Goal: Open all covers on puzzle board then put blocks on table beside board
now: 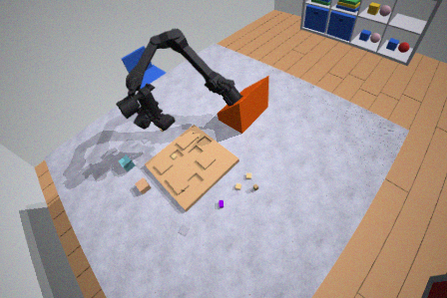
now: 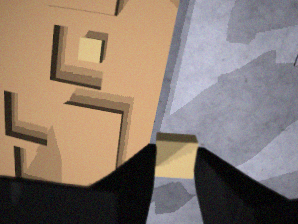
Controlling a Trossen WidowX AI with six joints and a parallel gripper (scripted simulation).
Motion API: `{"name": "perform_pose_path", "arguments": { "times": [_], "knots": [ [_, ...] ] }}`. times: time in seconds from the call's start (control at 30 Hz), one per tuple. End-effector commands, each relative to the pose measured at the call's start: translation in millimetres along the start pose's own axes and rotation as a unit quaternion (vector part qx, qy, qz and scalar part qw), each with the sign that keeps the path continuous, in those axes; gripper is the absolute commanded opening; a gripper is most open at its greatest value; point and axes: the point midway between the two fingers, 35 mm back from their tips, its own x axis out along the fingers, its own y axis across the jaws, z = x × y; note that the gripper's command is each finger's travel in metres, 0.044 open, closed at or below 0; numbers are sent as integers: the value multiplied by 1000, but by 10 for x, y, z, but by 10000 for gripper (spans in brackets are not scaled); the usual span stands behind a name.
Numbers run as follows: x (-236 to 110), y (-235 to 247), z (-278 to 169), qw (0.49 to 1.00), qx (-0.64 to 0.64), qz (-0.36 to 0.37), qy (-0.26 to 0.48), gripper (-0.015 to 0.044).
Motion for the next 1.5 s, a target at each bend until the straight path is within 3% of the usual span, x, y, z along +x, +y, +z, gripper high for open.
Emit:
{"name": "perform_pose_path", "arguments": {
  "times": [0.0, 0.63, 1.47],
  "knots": [
    [8, -96, -108, 1000, -2, -5, 2, 80],
    [-7, -526, -628, 1000, -2, -22, 7, 80],
    [359, -534, -583, 1000, -1, -19, 7, 80]
  ]
}}
